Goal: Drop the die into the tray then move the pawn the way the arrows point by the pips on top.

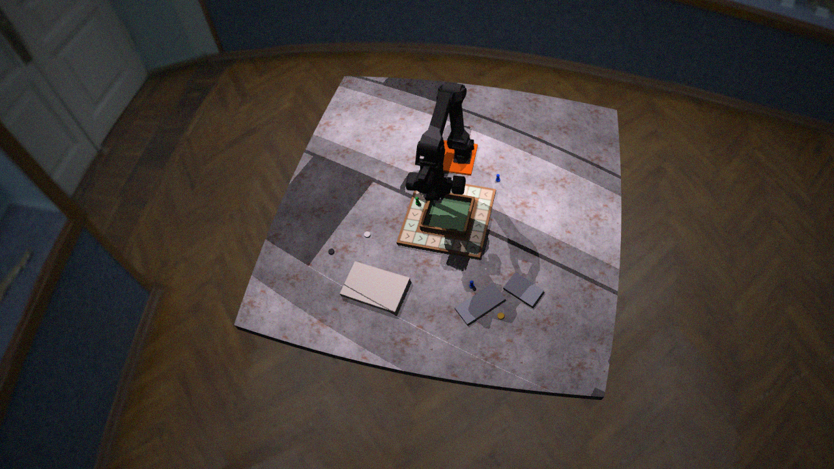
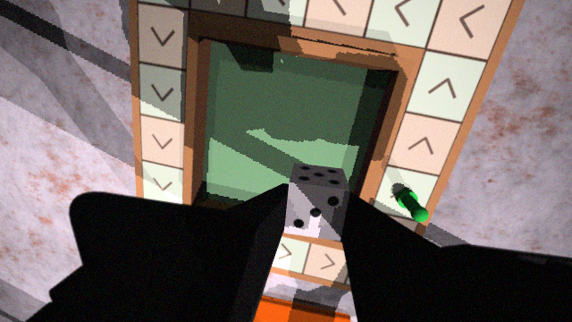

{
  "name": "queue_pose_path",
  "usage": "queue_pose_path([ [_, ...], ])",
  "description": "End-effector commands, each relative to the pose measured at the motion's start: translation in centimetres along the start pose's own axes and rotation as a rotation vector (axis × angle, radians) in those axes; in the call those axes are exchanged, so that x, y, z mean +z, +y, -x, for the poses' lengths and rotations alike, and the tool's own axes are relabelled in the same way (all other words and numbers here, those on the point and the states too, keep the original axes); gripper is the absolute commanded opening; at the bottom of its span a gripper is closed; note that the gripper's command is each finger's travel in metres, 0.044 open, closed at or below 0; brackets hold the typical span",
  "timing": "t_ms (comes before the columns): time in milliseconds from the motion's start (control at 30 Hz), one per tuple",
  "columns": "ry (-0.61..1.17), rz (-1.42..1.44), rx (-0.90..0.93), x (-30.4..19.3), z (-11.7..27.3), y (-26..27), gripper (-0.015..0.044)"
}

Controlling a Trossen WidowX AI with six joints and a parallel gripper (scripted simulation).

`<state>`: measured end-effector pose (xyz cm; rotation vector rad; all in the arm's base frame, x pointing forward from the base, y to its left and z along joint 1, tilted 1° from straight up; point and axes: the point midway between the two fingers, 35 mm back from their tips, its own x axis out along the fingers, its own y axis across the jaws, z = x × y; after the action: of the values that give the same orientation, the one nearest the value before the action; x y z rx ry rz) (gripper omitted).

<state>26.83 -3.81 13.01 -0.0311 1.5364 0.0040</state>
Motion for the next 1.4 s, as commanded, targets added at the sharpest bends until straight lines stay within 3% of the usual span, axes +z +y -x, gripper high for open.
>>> queue_pose_path([
  [0, 0.008, -0.032, -0.003, 0.2, -0.5, 1.4, 0.0],
  [233, -0.014, -0.063, -0.003, 0.4, -0.9, 2.9, 0.0],
  [1033, -0.817, -0.058, -0.029, 1.1, -1.1, 2.9, 0.0],
  [1367, -0.837, -0.058, -0.029, -1.9, 1.8, 3.1, 0.0],
])
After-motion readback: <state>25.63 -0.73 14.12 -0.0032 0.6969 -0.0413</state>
